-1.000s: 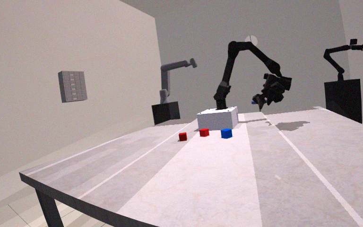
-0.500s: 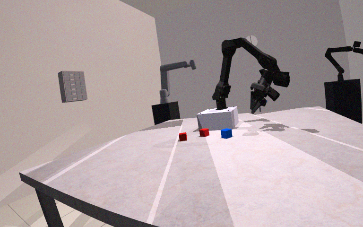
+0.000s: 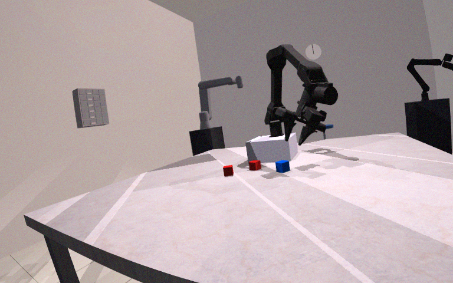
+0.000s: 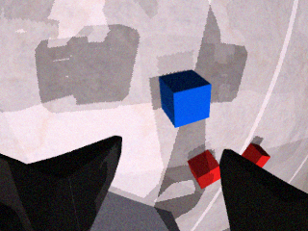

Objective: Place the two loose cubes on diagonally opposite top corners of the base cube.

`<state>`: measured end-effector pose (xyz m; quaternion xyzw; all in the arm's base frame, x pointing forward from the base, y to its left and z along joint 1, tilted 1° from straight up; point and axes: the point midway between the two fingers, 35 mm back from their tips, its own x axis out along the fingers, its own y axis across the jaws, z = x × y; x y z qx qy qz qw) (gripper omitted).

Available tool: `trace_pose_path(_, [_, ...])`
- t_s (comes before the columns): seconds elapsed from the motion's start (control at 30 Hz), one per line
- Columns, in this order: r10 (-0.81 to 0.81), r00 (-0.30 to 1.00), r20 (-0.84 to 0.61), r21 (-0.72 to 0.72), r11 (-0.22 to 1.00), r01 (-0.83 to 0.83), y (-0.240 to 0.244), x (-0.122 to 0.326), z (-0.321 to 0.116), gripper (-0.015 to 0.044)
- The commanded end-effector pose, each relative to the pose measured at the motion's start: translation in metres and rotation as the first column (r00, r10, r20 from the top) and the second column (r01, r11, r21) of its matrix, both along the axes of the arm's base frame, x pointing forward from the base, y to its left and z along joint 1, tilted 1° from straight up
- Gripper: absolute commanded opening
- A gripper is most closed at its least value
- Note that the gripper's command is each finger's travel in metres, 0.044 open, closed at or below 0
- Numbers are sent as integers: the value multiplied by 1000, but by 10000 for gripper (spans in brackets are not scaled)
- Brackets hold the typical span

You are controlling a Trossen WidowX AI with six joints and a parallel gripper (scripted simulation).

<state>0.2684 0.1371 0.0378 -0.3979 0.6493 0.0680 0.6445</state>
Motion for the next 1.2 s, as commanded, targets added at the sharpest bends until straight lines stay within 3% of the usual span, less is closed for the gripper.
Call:
trace_pose_path(0.0, [-214,977,24,75,974,212,-24,16,3,265])
trace_pose_path(0.27, [-567,823,33,196,811,551,-74,38,8,265])
trace_pose_path(0.6, [-886,465,-3,329,438,837,-143,53,18,265])
trace_pose_path(0.87, [-993,102,-64,413,66,908,-201,55,27,265])
trace_pose_path(1.17, [-948,-280,-152,471,-319,823,-263,45,38,265])
